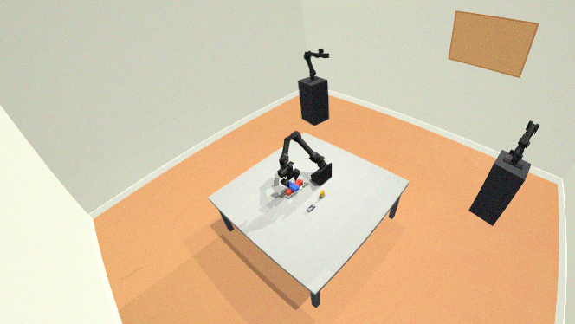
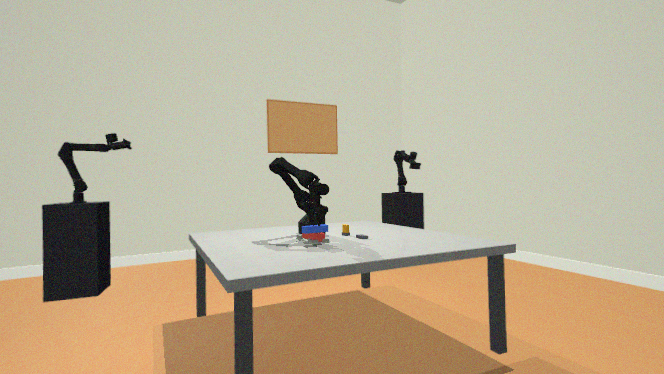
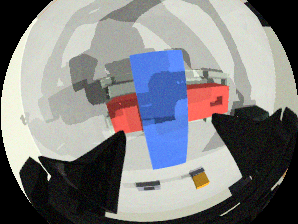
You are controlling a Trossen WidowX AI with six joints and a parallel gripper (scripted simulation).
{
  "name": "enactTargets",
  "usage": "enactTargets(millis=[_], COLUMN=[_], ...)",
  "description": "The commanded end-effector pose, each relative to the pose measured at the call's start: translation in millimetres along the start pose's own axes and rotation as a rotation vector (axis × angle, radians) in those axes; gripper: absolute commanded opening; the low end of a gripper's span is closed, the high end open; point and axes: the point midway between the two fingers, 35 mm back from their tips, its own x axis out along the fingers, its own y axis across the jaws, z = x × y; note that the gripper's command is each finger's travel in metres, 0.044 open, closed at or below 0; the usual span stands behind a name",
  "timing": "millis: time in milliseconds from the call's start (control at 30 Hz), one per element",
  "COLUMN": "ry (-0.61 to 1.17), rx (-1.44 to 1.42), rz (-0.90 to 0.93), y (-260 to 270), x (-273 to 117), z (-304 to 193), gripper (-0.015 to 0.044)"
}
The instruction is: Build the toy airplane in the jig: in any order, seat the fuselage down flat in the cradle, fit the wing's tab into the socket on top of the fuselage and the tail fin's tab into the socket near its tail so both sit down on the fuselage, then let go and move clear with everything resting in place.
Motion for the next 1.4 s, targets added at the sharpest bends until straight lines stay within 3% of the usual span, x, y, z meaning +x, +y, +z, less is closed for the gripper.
enactTargets(millis=[0, 300, 867, 1367], ry=[0.000, -0.003, -0.025, -0.025], rx=[0.006, -0.059, -1.632, -1.648], rz=[0.028, 0.028, 0.019, 0.019], y=[3, 4, 5, 6], x=[-54, -66, -61, -60], z=[0, -1, 0, 0], gripper=[0.0440, 0.0440, 0.0440, 0.0440])
